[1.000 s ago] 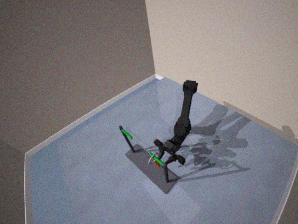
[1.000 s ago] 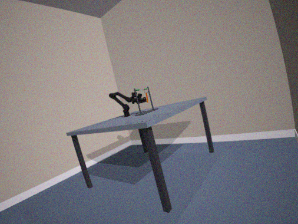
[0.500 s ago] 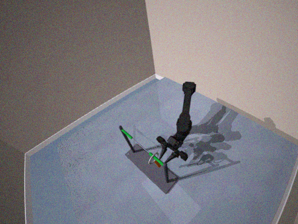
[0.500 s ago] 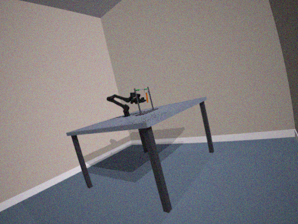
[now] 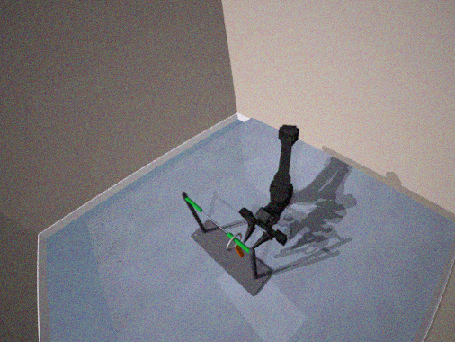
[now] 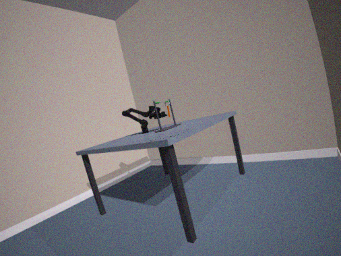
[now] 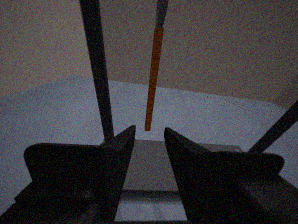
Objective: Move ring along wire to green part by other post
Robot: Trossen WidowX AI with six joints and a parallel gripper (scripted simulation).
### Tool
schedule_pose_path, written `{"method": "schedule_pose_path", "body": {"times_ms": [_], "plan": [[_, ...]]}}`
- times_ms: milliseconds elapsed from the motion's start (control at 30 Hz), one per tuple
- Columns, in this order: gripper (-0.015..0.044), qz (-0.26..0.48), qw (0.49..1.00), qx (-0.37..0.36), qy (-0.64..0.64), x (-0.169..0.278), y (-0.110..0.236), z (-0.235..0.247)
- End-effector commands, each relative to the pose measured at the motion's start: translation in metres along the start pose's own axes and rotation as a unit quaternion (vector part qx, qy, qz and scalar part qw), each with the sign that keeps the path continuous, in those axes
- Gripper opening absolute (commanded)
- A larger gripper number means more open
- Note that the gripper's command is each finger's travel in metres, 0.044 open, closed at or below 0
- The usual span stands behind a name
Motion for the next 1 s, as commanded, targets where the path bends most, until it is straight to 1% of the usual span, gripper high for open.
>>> {"method": "schedule_pose_path", "body": {"times_ms": [0, 67, 333, 367, 967], "plan": [[0.0160, 0.002, 1.000, 0.003, -0.001, 0.001, 0.000, -0.001], [0.0212, 0.000, 1.000, 0.000, 0.000, 0.000, 0.004, 0.000], [0.0423, 0.001, 1.000, 0.000, 0.000, 0.002, 0.042, -0.003], [0.0440, 0.001, 1.000, 0.000, 0.000, 0.002, 0.043, -0.003], [0.0440, 0.001, 1.000, 0.000, 0.000, 0.002, 0.043, -0.003]]}}
Point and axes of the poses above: the point midway between the two fingers, 35 mm back from their tips, its own y axis back along the fingers, its own z axis across the jaws, x = y × z, the point moved 2 cm from there along y, back along the fingers, and after that the axes turned 3 degrees about -y, right-handed, at the moved point
